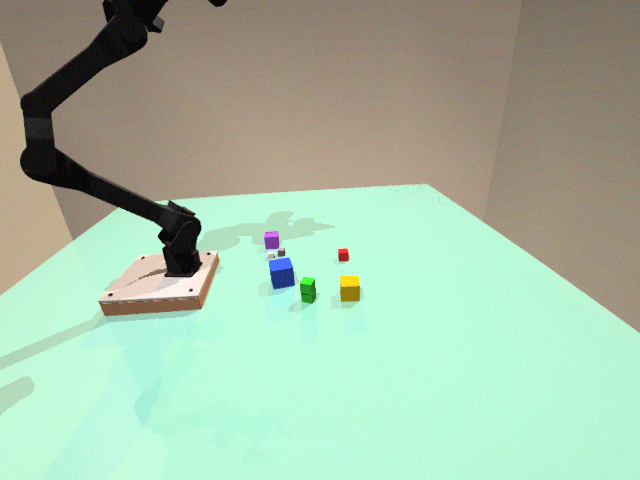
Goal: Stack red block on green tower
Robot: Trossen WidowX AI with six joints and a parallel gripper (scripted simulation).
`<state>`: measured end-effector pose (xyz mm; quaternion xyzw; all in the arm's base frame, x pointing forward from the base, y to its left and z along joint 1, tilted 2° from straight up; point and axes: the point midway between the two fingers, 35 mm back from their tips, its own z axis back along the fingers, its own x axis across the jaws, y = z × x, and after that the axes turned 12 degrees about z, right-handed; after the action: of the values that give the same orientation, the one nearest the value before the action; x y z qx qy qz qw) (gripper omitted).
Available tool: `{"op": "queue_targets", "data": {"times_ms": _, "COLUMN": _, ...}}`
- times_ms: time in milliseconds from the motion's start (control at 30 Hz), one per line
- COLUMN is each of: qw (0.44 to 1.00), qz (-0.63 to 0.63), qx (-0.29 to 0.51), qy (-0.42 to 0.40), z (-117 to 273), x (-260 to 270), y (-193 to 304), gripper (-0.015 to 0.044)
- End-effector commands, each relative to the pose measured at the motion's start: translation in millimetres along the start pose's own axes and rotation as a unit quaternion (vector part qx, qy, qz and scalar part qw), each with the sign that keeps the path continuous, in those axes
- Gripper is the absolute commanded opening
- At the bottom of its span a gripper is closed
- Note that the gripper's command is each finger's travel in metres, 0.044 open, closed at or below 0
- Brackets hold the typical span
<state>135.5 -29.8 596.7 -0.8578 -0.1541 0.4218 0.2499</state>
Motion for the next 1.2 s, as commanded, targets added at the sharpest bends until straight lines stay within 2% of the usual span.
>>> {"op": "queue_targets", "data": {"times_ms": 0, "qw": 1.0, "qz": 0.0, "qx": -0.001, "qy": -0.001, "z": -0.3, "x": 0.9, "y": -0.6, "gripper": 0.0426}}
{"op": "queue_targets", "data": {"times_ms": 100, "qw": 1.0, "qz": 0.003, "qx": -0.008, "qy": -0.012, "z": -4.4, "x": 14.3, "y": -8.4, "gripper": 0.044}}
{"op": "queue_targets", "data": {"times_ms": 333, "qw": 0.996, "qz": 0.008, "qx": -0.03, "qy": -0.08, "z": -22.4, "x": 82.9, "y": -34.8, "gripper": 0.044}}
{"op": "queue_targets", "data": {"times_ms": 667, "qw": 0.972, "qz": 0.0, "qx": -0.026, "qy": -0.234, "z": -41.3, "x": 211.5, "y": -46.7, "gripper": 0.044}}
{"op": "queue_targets", "data": {"times_ms": 900, "qw": 0.933, "qz": -0.007, "qx": 0.025, "qy": -0.36, "z": -38.7, "x": 305.1, "y": -28.9, "gripper": 0.044}}
{"op": "queue_targets", "data": {"times_ms": 1167, "qw": 0.868, "qz": -0.008, "qx": 0.135, "qy": -0.477, "z": -22.1, "x": 396.9, "y": 21.3, "gripper": 0.044}}
